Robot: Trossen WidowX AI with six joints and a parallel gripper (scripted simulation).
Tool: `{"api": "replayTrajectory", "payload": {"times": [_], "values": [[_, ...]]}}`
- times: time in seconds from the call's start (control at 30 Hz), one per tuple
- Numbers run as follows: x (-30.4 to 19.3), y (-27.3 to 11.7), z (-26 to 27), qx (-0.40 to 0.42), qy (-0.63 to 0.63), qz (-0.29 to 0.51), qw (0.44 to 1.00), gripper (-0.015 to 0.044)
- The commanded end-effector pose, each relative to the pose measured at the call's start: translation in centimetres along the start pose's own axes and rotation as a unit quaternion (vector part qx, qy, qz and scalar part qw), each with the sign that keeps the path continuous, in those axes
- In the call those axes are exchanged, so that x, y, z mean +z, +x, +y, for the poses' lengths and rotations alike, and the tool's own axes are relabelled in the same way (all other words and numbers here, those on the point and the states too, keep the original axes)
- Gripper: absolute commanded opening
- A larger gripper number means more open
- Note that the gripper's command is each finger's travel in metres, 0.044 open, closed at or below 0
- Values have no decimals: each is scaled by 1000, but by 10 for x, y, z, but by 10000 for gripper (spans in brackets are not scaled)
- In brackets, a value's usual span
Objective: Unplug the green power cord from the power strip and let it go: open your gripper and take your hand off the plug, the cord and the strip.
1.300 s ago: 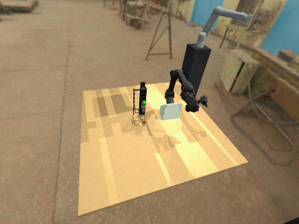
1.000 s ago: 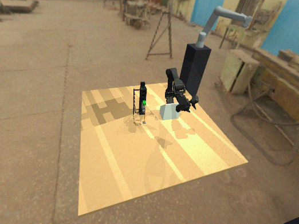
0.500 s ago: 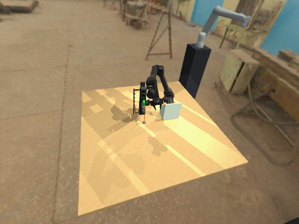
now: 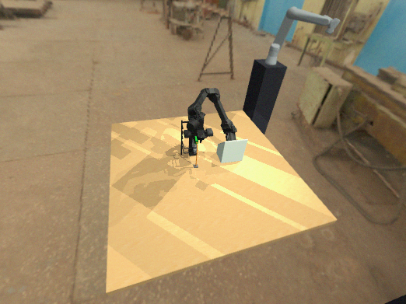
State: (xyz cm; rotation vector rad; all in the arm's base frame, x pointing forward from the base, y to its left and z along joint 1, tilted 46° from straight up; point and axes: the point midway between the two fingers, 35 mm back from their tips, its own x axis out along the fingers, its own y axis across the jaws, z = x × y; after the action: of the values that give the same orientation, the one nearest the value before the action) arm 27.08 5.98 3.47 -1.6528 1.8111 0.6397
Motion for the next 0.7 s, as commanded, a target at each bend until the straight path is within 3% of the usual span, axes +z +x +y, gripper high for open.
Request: {"api": "replayTrajectory", "payload": {"times": [0.0,0.67], "values": [[-1,0,0,-4,-6,5,1000,160],[-31,0,-2,-3,-6,6,1000,160]]}}
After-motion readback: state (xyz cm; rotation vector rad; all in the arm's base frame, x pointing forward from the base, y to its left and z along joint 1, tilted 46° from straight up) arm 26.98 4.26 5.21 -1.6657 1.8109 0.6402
